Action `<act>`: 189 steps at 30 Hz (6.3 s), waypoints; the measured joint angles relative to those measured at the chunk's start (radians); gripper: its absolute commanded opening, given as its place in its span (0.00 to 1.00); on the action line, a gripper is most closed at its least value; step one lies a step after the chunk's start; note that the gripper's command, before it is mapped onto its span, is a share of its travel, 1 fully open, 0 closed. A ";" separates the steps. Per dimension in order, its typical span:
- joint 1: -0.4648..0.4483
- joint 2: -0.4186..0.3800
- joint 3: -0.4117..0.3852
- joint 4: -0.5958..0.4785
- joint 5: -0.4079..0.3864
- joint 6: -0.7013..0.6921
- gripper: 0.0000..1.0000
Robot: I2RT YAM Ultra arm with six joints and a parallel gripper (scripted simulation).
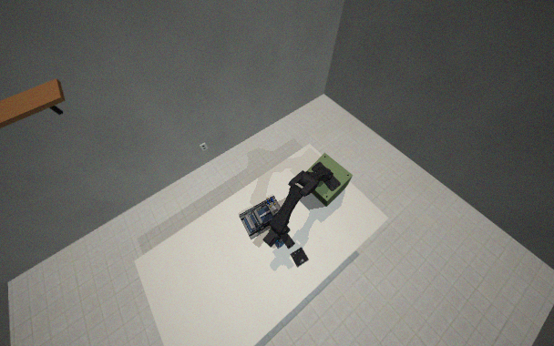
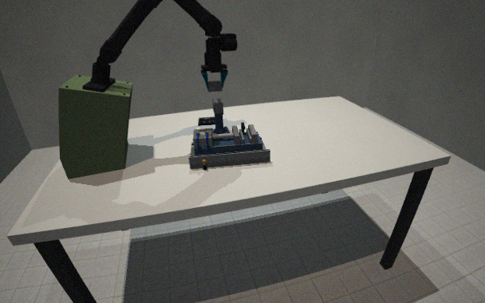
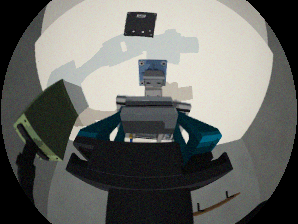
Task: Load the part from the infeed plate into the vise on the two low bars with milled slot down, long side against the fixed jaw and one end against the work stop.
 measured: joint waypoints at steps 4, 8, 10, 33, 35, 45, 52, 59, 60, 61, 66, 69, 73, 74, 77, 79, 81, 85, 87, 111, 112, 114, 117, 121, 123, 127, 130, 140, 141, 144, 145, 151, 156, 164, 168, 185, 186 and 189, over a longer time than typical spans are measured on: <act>0.007 0.000 0.003 -0.006 0.015 0.006 0.00; 0.014 0.000 0.015 -0.011 0.030 0.011 0.00; 0.018 0.000 0.019 -0.013 0.039 0.015 0.00; 0.099 0.081 0.113 -0.094 0.235 0.100 0.00; 0.109 0.096 0.124 -0.107 0.259 0.112 0.00; 0.153 0.146 0.193 -0.182 0.369 0.174 0.00; 0.181 0.206 0.258 -0.237 0.452 0.224 0.00; 0.205 0.256 0.306 -0.295 0.513 0.271 0.00; 0.207 0.259 0.313 -0.307 0.520 0.277 0.00; 0.208 0.263 0.323 -0.318 0.528 0.283 0.00; 0.216 0.296 0.371 -0.357 0.568 0.315 0.00; 0.223 0.318 0.394 -0.382 0.588 0.333 0.00; 0.232 0.346 0.422 -0.415 0.612 0.357 0.00; 0.234 0.351 0.428 -0.422 0.616 0.362 0.00; 0.237 0.356 0.435 -0.439 0.624 0.375 0.00; 0.238 0.359 0.451 -0.457 0.634 0.383 0.00; 0.239 0.367 0.468 -0.467 0.644 0.392 0.00; 0.243 0.389 0.490 -0.488 0.660 0.409 0.00; 0.245 0.397 0.495 -0.499 0.664 0.416 0.00; 0.252 0.418 0.544 -0.563 0.694 0.457 0.00; 0.252 0.418 0.545 -0.563 0.694 0.457 0.00; 0.252 0.418 0.545 -0.565 0.694 0.458 0.00; 0.252 0.418 0.546 -0.565 0.695 0.459 0.00; 0.252 0.418 0.546 -0.566 0.695 0.459 0.00; 0.252 0.418 0.546 -0.566 0.695 0.459 0.00; 0.252 0.418 0.546 -0.566 0.695 0.459 0.00; 0.252 0.418 0.546 -0.566 0.695 0.459 0.00; 0.252 0.418 0.546 -0.566 0.695 0.459 0.00; 0.252 0.418 0.546 -0.566 0.695 0.459 0.00; 0.252 0.418 0.546 -0.566 0.695 0.459 0.00; 0.252 0.418 0.546 -0.566 0.695 0.459 0.00; 0.252 0.418 0.546 -0.566 0.695 0.459 0.00; 0.252 0.418 0.546 -0.566 0.695 0.459 0.00; 0.252 0.422 0.546 -0.567 0.696 0.459 0.00; 0.252 0.424 0.546 -0.567 0.696 0.459 0.00; 0.252 0.445 0.546 -0.566 0.698 0.459 0.00; 0.252 0.446 0.546 -0.566 0.698 0.459 0.00; 0.252 0.447 0.547 -0.565 0.698 0.458 0.00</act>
